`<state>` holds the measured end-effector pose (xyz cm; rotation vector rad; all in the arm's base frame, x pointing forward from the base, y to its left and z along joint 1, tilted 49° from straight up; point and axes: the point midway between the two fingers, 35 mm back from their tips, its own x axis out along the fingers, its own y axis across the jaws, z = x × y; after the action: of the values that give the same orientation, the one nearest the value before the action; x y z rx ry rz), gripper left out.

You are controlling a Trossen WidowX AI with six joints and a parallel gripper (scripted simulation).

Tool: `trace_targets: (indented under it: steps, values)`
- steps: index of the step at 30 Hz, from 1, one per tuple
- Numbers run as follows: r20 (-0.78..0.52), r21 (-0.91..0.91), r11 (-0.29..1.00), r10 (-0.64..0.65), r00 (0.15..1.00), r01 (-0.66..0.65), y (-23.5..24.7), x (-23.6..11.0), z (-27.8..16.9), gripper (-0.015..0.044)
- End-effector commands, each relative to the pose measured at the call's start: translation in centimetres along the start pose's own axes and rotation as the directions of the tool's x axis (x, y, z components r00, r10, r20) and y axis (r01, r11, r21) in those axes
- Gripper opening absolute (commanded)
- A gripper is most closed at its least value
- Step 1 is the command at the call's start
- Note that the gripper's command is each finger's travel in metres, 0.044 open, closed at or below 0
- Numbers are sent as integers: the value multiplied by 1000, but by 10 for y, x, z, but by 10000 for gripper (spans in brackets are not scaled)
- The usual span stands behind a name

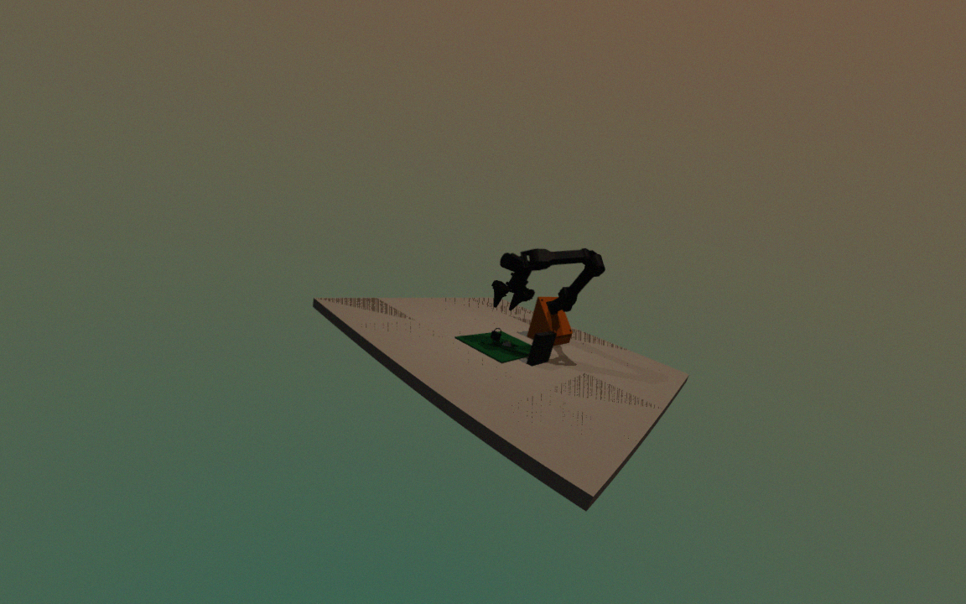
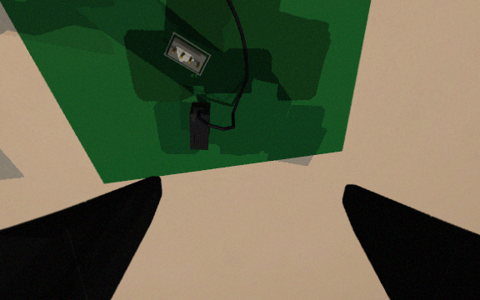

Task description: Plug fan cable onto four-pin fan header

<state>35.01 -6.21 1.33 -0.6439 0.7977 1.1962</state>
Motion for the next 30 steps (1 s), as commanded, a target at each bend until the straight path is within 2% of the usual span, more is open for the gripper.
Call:
trace_targets:
  steps: [1,6,13,30]
  values:
    - [-21,41,989,143,989,-142,31,25,-15,440]
    - [-21,41,989,143,990,-142,32,28,-15,440]
    - [-19,41,989,143,990,-142,40,85,-1,440]
    - [-19,41,989,143,990,-142,42,103,3,440]
